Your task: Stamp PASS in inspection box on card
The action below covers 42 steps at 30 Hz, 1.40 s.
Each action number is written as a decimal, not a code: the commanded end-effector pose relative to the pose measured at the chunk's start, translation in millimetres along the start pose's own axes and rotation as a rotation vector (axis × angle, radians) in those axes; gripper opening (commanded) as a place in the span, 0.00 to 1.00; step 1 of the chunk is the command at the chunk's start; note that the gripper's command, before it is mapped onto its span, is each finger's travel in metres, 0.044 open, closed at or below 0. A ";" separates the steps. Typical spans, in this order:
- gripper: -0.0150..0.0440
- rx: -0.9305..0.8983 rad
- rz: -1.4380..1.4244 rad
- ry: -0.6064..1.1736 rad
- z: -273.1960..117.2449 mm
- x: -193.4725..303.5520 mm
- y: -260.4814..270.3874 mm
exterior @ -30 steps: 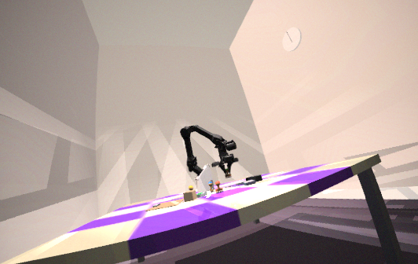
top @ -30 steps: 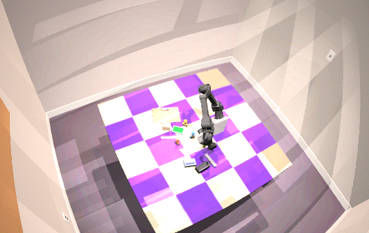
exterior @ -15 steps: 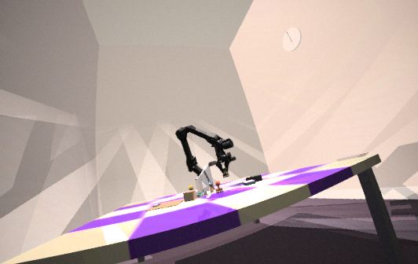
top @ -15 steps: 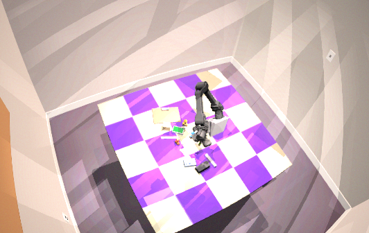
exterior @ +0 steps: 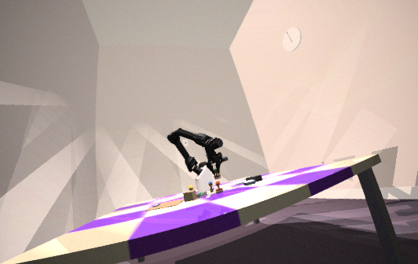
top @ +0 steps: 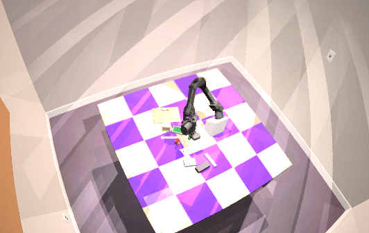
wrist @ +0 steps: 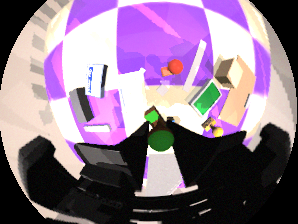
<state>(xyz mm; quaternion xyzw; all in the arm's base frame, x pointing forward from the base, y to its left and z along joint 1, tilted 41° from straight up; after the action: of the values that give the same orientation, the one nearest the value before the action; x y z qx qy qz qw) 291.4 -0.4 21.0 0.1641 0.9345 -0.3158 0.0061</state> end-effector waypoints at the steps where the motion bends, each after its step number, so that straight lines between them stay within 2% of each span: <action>1: 0.25 0.004 0.002 -0.013 -3.3 -15.8 -26.1; 17: 0.25 0.057 0.011 -0.013 -4.1 -40.7 -128.6; 42: 0.25 0.059 0.013 -0.014 7.5 -41.8 -130.0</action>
<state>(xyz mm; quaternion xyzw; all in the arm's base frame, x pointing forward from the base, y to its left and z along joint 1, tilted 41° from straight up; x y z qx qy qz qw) 291.3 -113.0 99.3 0.1714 0.9239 -0.3417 0.0129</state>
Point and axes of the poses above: the point midway between the two fingers, 35 mm back from their tips, its own z axis out along the fingers, its own y axis across the jaws, x = y × z, the point moved 6 cm from there along -z, back along the fingers, and after that the axes turned 10 degrees about z, right-handed, at the moved point
